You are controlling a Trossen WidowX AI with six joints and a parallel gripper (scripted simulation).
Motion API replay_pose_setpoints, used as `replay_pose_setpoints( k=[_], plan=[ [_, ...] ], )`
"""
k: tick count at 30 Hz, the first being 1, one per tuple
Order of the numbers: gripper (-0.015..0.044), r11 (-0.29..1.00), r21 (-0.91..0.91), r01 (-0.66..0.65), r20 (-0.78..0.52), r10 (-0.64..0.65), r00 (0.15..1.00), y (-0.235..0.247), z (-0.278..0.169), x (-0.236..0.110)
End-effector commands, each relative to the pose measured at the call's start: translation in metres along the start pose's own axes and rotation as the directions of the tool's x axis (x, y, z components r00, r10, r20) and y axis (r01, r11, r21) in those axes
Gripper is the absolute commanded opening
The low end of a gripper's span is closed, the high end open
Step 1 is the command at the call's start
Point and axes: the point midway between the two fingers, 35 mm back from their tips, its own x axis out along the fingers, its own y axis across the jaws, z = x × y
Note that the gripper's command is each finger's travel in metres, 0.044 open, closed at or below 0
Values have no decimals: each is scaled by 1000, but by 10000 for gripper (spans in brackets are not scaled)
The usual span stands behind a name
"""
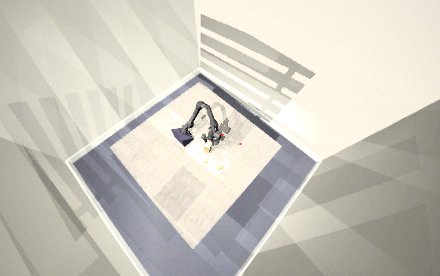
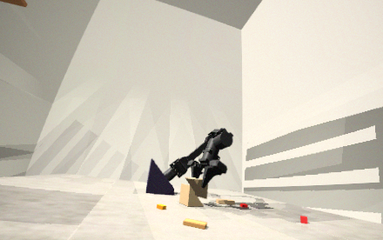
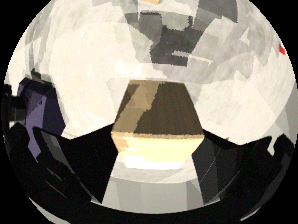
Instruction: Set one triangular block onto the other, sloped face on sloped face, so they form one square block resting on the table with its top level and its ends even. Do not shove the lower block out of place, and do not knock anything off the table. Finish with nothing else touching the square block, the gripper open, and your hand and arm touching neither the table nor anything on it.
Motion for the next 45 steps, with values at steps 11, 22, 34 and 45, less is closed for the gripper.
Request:
replay_pose_setpoints(
  k=[11,22,34,45],
  plan=[
    [0,1000,5,0,-8,0,1000,-1,-1,7],
    [0,1000,5,0,-8,0,1000,-1,-1,14],
    [0,1000,5,1,-8,-1,1000,0,-2,22],
    [0,1000,5,2,-8,-2,1000,0,-2,24]
  ],
)
